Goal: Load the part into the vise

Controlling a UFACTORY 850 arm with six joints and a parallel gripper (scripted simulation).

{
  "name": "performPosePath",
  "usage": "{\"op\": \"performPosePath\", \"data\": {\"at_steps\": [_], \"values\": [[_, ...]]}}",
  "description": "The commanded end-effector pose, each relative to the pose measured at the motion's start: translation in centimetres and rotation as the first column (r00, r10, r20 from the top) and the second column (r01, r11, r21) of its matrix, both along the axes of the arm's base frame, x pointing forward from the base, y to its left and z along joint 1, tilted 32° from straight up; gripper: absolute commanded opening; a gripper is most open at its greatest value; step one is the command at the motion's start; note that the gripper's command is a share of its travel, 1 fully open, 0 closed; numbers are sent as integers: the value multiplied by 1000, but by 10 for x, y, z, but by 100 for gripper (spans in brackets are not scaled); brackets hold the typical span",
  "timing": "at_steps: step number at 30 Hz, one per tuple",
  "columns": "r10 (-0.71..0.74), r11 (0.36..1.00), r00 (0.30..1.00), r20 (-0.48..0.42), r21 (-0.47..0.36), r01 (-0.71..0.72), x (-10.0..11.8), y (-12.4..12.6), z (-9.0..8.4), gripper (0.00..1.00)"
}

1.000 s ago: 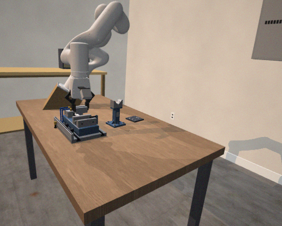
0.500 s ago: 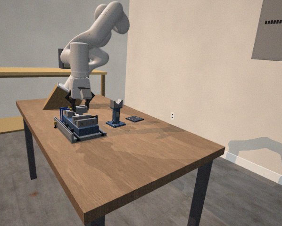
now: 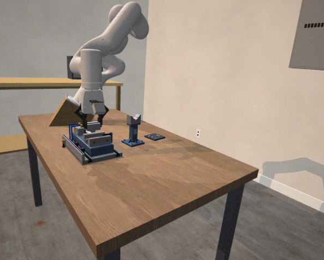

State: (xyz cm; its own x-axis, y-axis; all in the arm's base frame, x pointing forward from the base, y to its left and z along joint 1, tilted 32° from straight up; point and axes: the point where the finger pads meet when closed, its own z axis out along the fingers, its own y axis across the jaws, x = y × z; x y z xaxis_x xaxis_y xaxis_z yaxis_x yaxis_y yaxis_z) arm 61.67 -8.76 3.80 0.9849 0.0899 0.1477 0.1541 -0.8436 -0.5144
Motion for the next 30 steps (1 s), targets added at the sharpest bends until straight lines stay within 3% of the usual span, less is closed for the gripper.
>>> {"op": "performPosePath", "data": {"at_steps": [1,30], "values": [[-1,1000,1000,2,-1,1,1,0,0,0],[0,1000,1000,2,-1,0,2,9,-14,0]]}}
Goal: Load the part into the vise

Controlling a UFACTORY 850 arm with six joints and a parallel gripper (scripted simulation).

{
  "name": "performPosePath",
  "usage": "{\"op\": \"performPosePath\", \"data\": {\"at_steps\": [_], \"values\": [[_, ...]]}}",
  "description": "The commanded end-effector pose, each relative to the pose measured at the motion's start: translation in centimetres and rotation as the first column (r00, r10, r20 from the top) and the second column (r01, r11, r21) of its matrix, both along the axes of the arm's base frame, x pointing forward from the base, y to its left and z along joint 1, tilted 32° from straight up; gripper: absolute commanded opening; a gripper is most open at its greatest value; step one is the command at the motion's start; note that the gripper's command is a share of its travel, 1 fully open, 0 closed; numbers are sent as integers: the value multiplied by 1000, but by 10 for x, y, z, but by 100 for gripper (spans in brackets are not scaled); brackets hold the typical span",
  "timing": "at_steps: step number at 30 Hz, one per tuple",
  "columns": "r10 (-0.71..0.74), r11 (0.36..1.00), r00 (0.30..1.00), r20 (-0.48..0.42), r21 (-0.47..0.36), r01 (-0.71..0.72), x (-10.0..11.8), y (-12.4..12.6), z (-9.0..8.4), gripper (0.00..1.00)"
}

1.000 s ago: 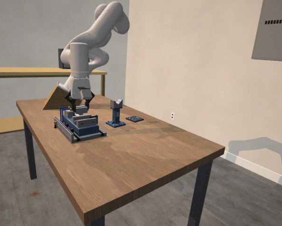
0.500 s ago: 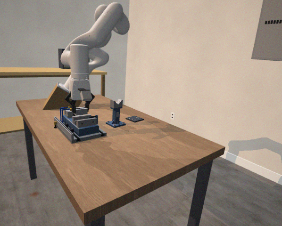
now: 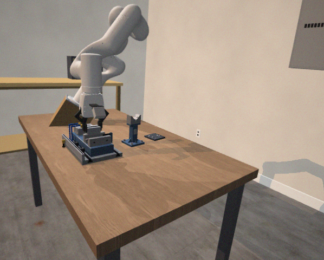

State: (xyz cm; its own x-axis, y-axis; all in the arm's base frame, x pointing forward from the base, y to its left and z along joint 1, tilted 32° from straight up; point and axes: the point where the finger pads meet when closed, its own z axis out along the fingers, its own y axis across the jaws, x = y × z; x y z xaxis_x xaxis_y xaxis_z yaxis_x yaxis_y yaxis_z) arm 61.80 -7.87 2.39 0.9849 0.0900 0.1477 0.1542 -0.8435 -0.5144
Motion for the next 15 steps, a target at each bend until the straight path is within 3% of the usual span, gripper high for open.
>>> {"op": "performPosePath", "data": {"at_steps": [1,15], "values": [[-1,1000,1000,2,-1,1,1,0,0,0],[-1,1000,1000,2,-1,1,1,3,-4,0]]}}
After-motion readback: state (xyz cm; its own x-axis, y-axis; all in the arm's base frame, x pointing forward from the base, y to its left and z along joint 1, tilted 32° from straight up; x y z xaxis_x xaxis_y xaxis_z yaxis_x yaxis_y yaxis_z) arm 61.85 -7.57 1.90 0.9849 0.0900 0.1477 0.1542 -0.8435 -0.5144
